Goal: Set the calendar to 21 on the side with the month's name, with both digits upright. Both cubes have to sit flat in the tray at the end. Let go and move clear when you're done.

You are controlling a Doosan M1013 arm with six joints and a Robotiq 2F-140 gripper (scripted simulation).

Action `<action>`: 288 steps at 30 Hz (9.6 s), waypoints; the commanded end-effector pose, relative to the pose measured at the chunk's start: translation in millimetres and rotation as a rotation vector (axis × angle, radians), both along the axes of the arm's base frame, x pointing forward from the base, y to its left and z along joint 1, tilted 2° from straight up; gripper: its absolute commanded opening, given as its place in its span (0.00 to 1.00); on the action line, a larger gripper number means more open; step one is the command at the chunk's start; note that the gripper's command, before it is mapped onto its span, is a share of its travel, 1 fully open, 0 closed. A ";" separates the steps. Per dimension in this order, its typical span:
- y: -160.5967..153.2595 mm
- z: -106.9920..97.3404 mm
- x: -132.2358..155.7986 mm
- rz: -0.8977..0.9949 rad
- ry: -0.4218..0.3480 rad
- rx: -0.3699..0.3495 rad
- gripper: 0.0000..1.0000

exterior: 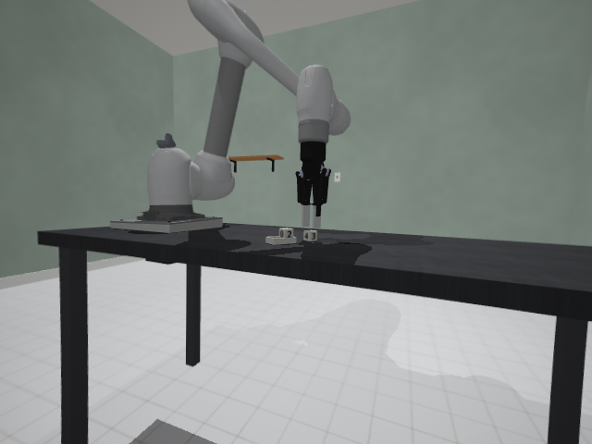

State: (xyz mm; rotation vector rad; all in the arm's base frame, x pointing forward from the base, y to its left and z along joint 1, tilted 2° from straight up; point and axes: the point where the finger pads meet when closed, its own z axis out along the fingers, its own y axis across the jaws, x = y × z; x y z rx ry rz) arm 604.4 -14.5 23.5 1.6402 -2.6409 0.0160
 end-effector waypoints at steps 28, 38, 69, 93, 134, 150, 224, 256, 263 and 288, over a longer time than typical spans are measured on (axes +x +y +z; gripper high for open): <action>-4.3 -1.0 -3.2 -0.002 0.001 -0.004 0.35; -4.3 -1.0 -3.2 -0.002 0.001 -0.004 0.35; -6.6 -0.9 -2.6 -0.002 0.001 -0.004 0.35; -6.6 -0.9 -2.6 -0.002 0.001 -0.004 0.35; -6.6 -0.9 -2.2 -0.002 0.001 -0.004 0.35; -6.6 -1.0 -1.9 -0.002 0.001 -0.004 0.35; -7.0 -11.8 -2.2 -0.002 0.001 -0.004 0.35; -7.5 -29.3 -2.6 -0.002 0.001 -0.004 0.35; -7.5 -29.3 -2.6 -0.002 0.001 -0.004 0.35; -7.5 -29.3 -2.6 -0.002 0.001 -0.004 0.24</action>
